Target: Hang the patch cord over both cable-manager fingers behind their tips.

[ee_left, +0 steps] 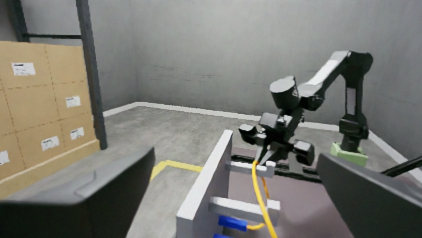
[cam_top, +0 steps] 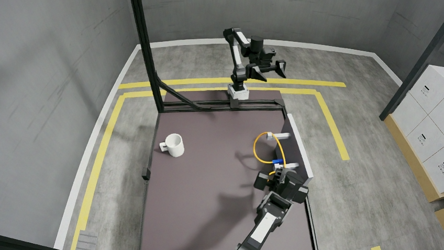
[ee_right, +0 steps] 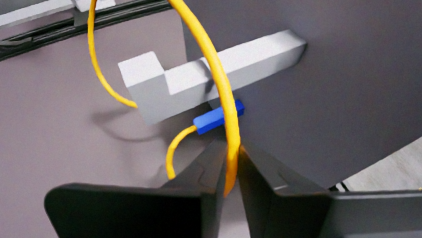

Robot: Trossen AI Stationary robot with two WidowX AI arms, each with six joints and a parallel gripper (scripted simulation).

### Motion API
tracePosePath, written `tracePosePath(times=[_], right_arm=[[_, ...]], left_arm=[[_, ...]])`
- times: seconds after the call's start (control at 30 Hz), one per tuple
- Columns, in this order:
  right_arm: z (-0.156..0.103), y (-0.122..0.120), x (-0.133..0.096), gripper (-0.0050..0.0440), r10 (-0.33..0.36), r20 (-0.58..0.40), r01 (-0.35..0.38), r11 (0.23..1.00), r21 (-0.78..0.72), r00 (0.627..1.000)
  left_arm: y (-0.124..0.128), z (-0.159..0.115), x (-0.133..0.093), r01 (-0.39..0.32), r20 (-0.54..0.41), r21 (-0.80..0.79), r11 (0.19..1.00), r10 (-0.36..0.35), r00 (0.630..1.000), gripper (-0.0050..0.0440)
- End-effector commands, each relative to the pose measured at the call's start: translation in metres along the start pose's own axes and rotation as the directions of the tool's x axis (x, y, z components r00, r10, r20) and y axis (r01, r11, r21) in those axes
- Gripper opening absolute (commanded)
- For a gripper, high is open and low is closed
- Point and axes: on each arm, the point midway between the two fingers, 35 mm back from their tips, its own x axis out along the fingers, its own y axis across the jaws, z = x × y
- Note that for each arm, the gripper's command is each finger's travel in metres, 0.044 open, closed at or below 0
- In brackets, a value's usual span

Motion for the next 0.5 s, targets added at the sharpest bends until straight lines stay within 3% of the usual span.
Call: tracePosePath(times=[0.0, 0.3, 0.47], right_arm=[[0.0089, -0.0037, -0.013, 0.0025, -0.006, 0.028, 0.006, 1.0, -0.009, 1.0], [0.0046, -0.0042, -0.0118, 0.0025, -0.006, 0.02, 0.007, 1.0, -0.008, 1.0], [0.0066, -0.0039, -0.0096, 0.0145, -0.006, 0.022, 0.006, 1.0, -0.006, 1.0]], left_arm=[[0.0003, 0.0013, -0.002, 0.002, 0.007, 0.003, 1.0, -0.002, 1.0, 0.044], [0.0003, 0.0013, -0.002, 0.002, 0.007, 0.003, 1.0, -0.002, 1.0, 0.044], [0.0003, 0.0013, -0.002, 0.002, 0.007, 0.003, 1.0, -0.002, 1.0, 0.044]])
